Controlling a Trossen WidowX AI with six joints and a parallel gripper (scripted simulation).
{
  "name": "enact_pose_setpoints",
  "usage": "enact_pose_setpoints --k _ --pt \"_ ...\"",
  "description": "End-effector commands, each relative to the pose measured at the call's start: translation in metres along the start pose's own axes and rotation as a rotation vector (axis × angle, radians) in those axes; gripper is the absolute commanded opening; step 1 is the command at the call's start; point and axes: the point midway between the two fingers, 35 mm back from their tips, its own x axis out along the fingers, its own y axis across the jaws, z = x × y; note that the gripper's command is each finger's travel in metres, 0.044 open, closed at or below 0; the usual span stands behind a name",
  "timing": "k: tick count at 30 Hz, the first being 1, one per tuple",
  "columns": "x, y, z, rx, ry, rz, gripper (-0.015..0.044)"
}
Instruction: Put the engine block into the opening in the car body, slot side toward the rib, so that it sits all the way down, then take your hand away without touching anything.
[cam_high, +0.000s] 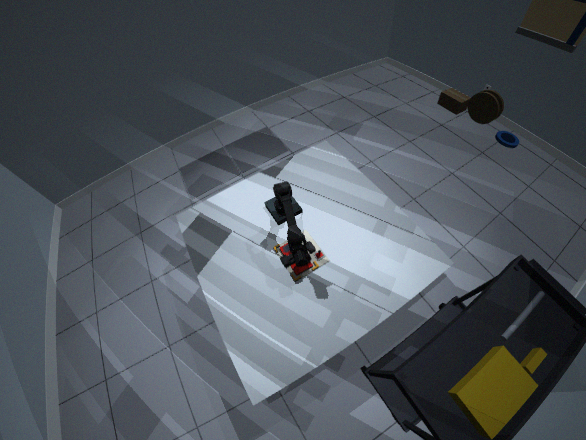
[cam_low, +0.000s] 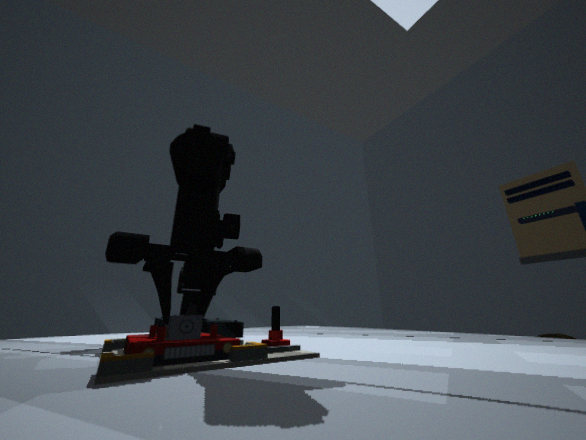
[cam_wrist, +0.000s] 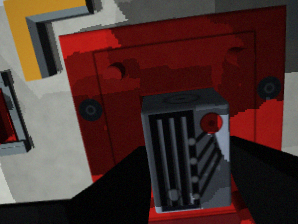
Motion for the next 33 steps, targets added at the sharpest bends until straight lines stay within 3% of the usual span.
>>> enact_pose_setpoints --k 1,4,15,33 --pt "0.001 0.001 0.0 0.003 0.0 0.006 0.016" --pt "0.002 0.001 0.0 0.003 0.0 0.006 0.016" --pt "0.001 0.0 0.0 0.0 0.0 0.0 0.044" --pt "-0.013 0.0 -0.002 0.004 0.0 0.005 0.044"
